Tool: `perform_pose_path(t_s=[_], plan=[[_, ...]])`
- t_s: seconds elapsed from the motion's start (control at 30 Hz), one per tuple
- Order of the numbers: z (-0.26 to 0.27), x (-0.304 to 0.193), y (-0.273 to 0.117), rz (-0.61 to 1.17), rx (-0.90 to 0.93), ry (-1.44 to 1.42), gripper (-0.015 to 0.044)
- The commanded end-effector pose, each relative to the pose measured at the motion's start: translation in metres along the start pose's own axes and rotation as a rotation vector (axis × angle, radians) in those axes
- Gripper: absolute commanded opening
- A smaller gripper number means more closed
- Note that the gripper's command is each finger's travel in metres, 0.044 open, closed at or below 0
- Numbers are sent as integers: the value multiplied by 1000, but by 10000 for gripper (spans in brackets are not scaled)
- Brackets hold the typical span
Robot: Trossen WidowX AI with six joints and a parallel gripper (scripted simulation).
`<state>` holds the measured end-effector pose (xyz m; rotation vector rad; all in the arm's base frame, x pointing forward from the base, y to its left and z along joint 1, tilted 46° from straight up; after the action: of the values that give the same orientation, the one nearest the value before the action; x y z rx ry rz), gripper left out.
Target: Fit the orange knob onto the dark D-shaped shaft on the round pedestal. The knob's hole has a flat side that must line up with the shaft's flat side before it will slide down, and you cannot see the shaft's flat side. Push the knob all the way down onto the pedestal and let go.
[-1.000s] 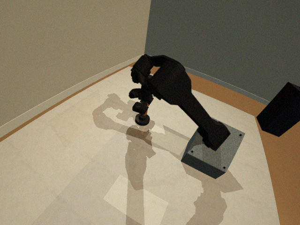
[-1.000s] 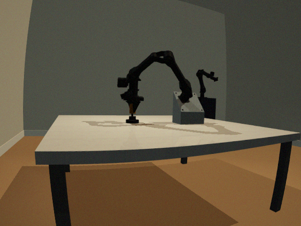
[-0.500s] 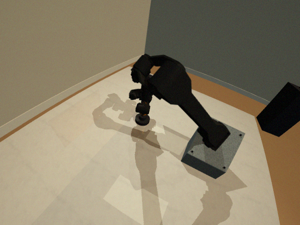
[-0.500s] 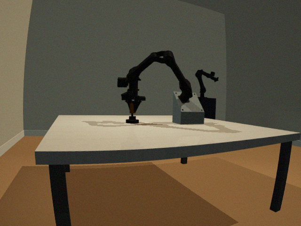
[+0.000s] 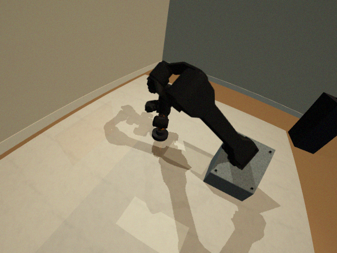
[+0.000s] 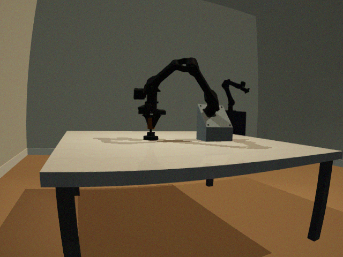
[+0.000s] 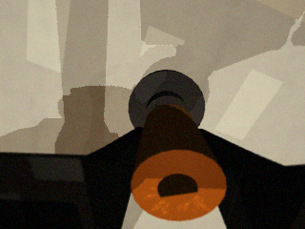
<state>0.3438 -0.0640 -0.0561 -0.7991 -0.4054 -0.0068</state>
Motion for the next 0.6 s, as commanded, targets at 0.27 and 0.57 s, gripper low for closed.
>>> perform_pose_path(t_s=[0.27,0.57], plan=[[3,1,-4,-4,-1,-184,0],[1,0,1,-4,-1,-213,0]])
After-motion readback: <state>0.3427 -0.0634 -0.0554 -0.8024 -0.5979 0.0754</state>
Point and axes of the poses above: the point midway between the two fingers, 35 mm back from their tips, its own y axis out along the fingers, its own z axis across the jaws, x = y × z, the point moved 1 cm from there along -y, back along the fingers, and after that the axes turned 6 degrees about -y, right-handed, at the moved point
